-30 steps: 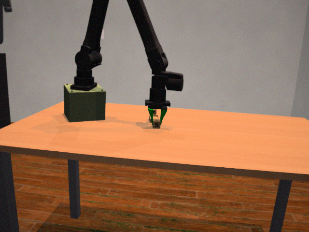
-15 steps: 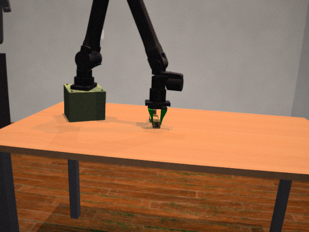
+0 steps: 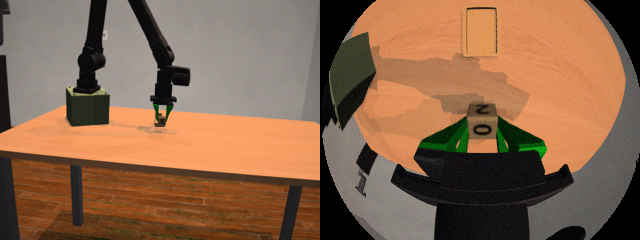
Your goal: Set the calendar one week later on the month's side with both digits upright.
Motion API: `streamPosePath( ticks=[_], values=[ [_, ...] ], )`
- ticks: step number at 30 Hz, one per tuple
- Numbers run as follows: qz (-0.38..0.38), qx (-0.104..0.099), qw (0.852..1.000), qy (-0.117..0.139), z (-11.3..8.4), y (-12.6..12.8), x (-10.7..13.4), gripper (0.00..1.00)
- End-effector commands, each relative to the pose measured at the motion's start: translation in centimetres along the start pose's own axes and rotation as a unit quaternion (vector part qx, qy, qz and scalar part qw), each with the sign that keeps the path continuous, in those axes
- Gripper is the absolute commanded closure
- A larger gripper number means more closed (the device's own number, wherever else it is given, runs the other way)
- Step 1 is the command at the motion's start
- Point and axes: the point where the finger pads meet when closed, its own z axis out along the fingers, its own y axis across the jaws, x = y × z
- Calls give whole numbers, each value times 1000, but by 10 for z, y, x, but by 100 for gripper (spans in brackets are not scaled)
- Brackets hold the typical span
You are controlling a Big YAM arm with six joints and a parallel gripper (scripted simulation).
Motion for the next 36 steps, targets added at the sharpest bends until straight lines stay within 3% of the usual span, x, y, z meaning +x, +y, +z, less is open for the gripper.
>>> streamPosePath(
  ticks=[1,5,9,10,11,20,23,26,27,28,30,31,33,36],
  values=[
    [2,29,1000,7,-47,-25,5,73],
    [2,31,999,8,-75,-25,5,73],
    [4,31,999,8,-86,-25,6,73],
    [4,29,1000,8,-86,-23,5,73],
    [2,-2,1000,-3,-66,-3,-3,73],
    [1,4,1000,-1,-69,-9,-2,73],
    [0,9,1000,1,-76,-7,-26,73],
    [-1,9,1000,1,-80,-9,-78,73],
    [-1,9,1000,1,-80,-9,-78,73],
    [-1,10,1000,0,-81,-7,-95,73],
    [-1,10,1000,0,-81,-7,-95,73],
    [0,33,999,1,-96,-29,-109,73],
    [-2,19,1000,0,-89,-12,-128,73],
    [-2,15,1000,0,-87,-7,-132,73]
  ],
)
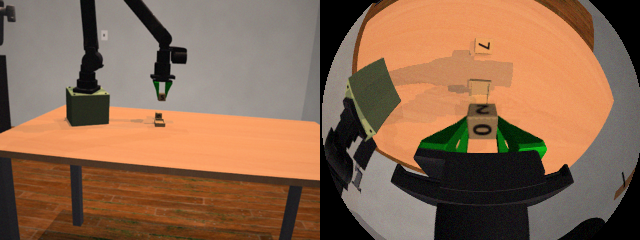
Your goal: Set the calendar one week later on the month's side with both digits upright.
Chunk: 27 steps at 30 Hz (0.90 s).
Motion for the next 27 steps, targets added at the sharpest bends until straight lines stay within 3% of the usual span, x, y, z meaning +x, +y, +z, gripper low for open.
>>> streamPosePath(
  ticks=[1,12,15,19,27],
  values=[
    [48,8,999,5,-12,-4,4,73],
    [44,8,999,4,-12,-3,1,73],
    [44,-4,999,4,-2,3,1,73],
    [47,4,999,4,5,-4,3,73],
    [43,-2,999,4,28,1,6,73]
  ],
)
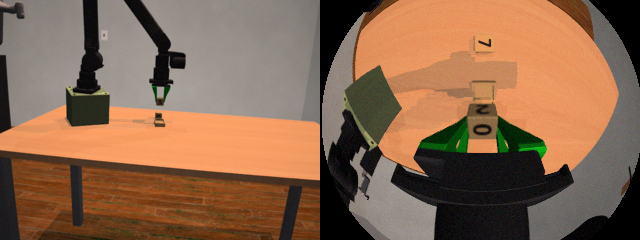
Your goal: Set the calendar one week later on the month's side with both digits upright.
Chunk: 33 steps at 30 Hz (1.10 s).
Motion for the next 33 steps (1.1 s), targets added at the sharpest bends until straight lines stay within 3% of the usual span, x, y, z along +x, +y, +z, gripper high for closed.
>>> streamPosePath(
  ticks=[1,2,5,14,33],
  values=[
    [2,5,1000,1,7,-6,3,73],
    [-3,27,1000,0,0,-29,0,73],
    [-1,5,1000,0,21,-6,2,73],
    [-1,6,1000,0,41,-7,3,73],
    [-3,10,1000,0,43,-12,1,73]
  ],
)
